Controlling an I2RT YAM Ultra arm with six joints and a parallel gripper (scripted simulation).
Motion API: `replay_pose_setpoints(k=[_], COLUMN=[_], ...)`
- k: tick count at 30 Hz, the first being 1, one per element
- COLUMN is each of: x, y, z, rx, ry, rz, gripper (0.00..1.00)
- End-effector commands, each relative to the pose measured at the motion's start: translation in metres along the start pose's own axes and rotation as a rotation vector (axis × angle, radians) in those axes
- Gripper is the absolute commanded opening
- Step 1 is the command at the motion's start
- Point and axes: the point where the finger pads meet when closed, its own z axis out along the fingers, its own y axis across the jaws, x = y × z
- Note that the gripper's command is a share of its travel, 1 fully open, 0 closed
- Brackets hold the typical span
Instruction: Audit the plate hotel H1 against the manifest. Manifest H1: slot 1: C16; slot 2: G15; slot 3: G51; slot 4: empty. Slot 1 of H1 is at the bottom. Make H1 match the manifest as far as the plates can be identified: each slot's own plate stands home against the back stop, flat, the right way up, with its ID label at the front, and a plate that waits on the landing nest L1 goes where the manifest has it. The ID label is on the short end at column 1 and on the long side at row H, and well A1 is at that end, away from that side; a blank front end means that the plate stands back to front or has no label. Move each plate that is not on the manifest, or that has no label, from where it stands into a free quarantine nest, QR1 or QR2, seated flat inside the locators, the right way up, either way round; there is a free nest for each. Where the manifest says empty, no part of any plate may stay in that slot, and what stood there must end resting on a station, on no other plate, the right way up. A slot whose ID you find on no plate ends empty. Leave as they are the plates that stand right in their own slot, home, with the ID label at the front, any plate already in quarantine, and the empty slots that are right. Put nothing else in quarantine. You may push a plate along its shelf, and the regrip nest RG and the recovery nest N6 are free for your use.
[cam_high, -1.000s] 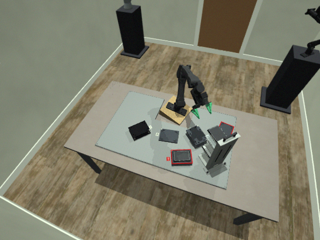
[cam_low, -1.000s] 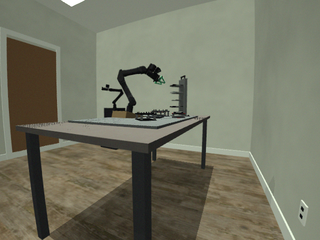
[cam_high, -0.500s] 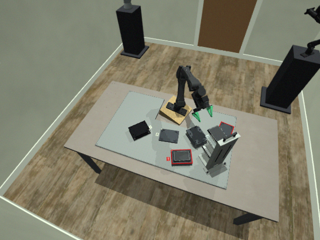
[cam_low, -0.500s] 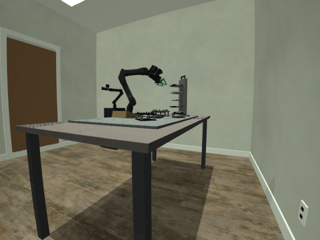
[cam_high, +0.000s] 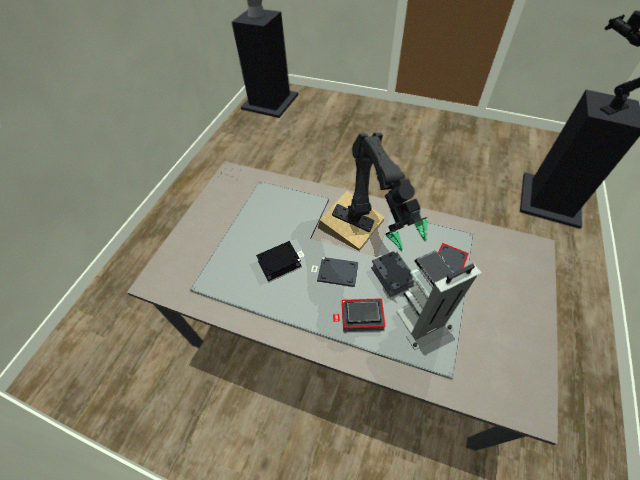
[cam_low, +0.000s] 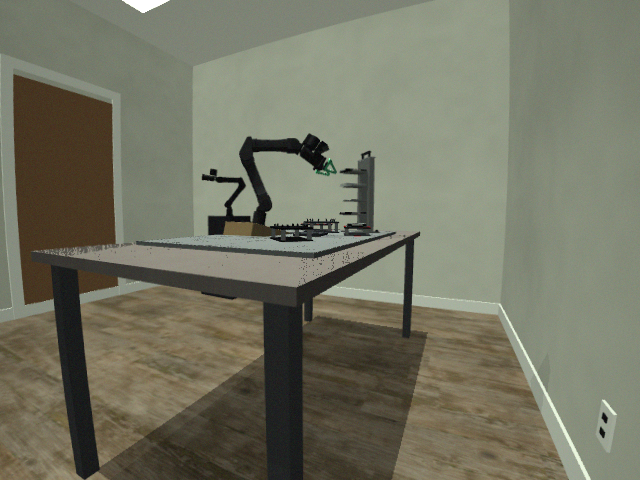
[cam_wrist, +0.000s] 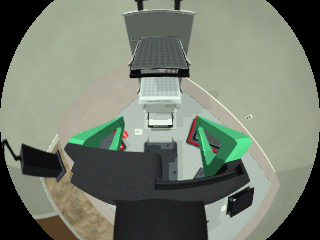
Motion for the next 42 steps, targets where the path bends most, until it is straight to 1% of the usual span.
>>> replay_pose_setpoints(k=[1, 3, 4, 5, 6, 7, 8, 9, 11, 12, 42], x=[-0.028, -0.014, -0.011, -0.011, -0.016, -0.02, -0.026, -0.027, -0.027, -0.015, -0.015], y=[0.005, 0.002, 0.001, 0.001, 0.002, 0.003, 0.004, 0.004, 0.004, 0.001, 0.001], z=[-0.009, 0.006, 0.009, 0.009, 0.0, -0.005, -0.008, -0.009, -0.009, 0.0, 0.0], rx=[-0.001, 0.001, 0.001, 0.001, 0.005, 0.006, 0.005, 0.005, 0.004, 0.004, 0.004], ry=[-0.091, -0.049, -0.042, -0.042, -0.066, -0.082, -0.097, -0.099, -0.099, -0.056, -0.056], rz=[-0.02, -0.009, -0.008, -0.009, -0.013, -0.017, -0.021, -0.021, -0.021, -0.013, -0.013], gripper=[1.0, 1.0, 1.0, 1.0, 1.0, 1.0, 1.0, 1.0, 1.0, 1.0, 1.0])
